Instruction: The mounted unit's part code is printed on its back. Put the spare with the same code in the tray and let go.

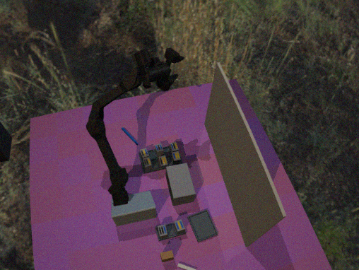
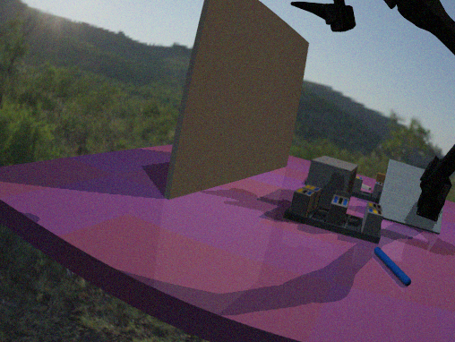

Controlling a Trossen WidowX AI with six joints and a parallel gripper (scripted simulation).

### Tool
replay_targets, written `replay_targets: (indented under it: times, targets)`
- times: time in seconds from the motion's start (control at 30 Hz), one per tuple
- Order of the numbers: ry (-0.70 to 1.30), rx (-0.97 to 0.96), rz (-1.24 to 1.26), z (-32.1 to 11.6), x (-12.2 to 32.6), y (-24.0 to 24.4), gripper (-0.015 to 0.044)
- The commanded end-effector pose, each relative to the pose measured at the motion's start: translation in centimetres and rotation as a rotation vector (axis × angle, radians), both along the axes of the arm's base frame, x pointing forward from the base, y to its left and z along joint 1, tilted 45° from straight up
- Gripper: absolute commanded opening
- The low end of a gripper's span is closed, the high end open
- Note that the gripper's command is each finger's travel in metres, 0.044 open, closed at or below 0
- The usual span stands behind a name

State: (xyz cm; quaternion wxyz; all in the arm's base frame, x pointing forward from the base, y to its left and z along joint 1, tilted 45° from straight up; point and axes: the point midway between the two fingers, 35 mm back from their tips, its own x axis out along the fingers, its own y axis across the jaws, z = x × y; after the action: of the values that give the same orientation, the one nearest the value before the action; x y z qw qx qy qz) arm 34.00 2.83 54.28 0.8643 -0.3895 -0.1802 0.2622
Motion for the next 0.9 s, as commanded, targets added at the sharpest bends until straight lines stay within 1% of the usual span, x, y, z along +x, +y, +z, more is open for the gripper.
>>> replay_targets:
  times: [0.0,0.2,0.37,0.53,0.7,0.73,0.87]
  targets:
    - [0.197,0.071,-0.031,-4.2,3.6,-1.6,0.0440]
    - [0.582,0.201,-0.093,-13.2,8.2,-4.2,0.0440]
    - [0.916,0.309,-0.150,-21.3,10.0,-5.8,0.0440]
    - [1.285,0.420,-0.215,-29.6,9.8,-6.9,0.0440]
    - [1.670,0.522,-0.282,-36.9,7.7,-7.4,0.0440]
    - [1.747,0.541,-0.294,-38.1,7.1,-7.5,0.0440]
    - [1.747,0.541,-0.294,-38.1,7.1,-7.5,0.0440]
